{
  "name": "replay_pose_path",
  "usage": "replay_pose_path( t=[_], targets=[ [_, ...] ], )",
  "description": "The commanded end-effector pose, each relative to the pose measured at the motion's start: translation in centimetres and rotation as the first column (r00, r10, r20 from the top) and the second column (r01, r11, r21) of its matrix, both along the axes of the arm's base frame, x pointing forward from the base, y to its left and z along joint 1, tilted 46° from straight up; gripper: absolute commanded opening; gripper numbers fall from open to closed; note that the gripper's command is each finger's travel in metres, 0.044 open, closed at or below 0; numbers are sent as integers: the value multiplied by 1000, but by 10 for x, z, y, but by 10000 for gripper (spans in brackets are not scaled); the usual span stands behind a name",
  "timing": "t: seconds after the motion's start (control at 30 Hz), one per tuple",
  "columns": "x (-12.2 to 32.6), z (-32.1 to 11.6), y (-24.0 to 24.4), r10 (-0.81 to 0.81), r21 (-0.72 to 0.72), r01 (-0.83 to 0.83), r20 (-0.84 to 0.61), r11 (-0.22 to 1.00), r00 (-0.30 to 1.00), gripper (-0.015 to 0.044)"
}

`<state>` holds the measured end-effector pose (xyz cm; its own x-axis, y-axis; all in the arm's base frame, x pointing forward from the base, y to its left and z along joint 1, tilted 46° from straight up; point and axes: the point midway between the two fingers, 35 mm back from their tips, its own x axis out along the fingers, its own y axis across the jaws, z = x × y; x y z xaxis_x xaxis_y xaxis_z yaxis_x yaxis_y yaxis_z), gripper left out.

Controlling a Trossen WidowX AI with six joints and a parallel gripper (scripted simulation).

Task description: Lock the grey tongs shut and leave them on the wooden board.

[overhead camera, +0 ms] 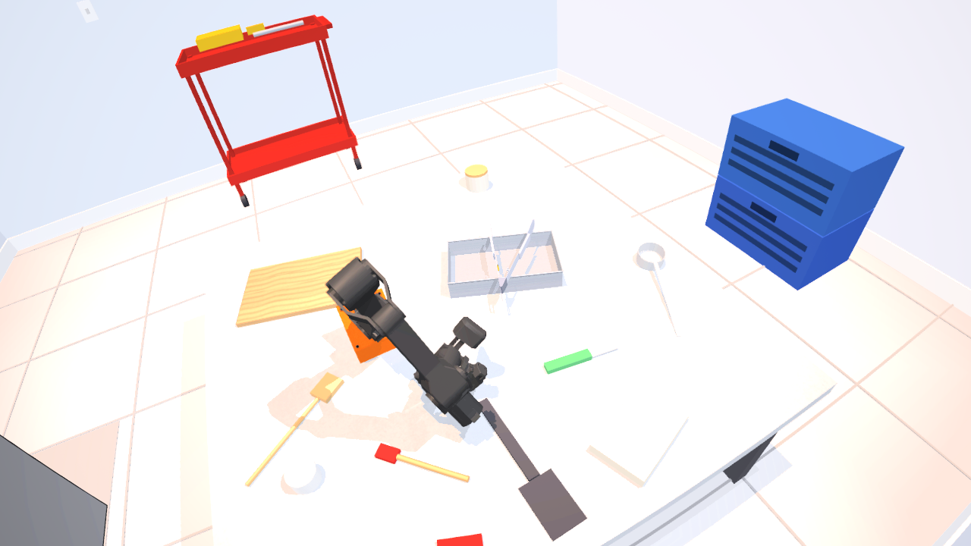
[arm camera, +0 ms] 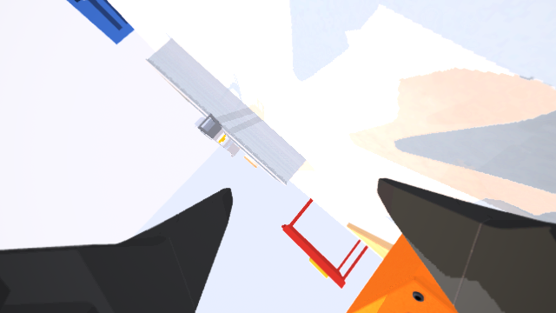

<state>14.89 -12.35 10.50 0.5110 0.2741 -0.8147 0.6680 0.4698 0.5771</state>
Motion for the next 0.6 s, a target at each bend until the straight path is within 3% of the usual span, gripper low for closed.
replay_pose_path(
  t=[0.0,0.23,0.57],
  targets=[
    [26,-7,-1,-76,60,99,-307,993,949,440],
    [76,-7,5,-264,-95,252,-517,963,814,440],
    [109,-4,18,-319,-182,262,-509,948,799,440]
  ],
)
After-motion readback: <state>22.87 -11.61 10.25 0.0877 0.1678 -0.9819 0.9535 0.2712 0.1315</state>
